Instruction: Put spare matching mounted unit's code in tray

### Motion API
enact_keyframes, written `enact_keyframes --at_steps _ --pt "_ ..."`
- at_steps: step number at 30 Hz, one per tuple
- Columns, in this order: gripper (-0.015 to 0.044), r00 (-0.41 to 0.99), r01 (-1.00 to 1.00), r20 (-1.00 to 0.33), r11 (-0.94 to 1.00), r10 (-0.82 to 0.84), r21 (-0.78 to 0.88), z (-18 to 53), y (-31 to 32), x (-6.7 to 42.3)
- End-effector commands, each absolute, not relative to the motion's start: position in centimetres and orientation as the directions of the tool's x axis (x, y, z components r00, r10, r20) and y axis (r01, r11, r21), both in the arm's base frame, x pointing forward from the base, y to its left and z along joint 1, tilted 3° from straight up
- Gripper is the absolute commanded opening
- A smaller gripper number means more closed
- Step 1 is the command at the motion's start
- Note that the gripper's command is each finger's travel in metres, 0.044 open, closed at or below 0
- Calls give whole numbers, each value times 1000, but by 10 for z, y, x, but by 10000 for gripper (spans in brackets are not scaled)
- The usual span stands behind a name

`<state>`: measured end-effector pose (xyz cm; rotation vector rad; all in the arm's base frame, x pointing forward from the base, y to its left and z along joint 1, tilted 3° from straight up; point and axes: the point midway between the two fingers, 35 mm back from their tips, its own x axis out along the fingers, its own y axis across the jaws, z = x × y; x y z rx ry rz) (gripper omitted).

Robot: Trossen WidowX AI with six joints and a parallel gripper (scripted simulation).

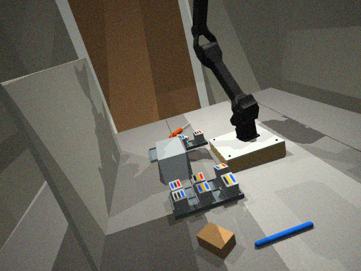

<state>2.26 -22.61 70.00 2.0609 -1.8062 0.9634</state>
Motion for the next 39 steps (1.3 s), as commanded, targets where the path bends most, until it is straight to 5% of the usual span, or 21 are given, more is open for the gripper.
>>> enact_keyframes --at_steps 1,8,16,23,39 --pt "426 21 -948 610 -210 -792 -240 700 -226 23" --pt "440 10 -943 633 -219 -774 -252 704 -218 19" --pt "440 -107 -960 868 -177 -485 -217 756 -115 -16" --pt "440 -140 -988 940 -24 -310 -155 769 -50 -22" --pt "440 20 -967 972 251 235 -40 768 118 44"
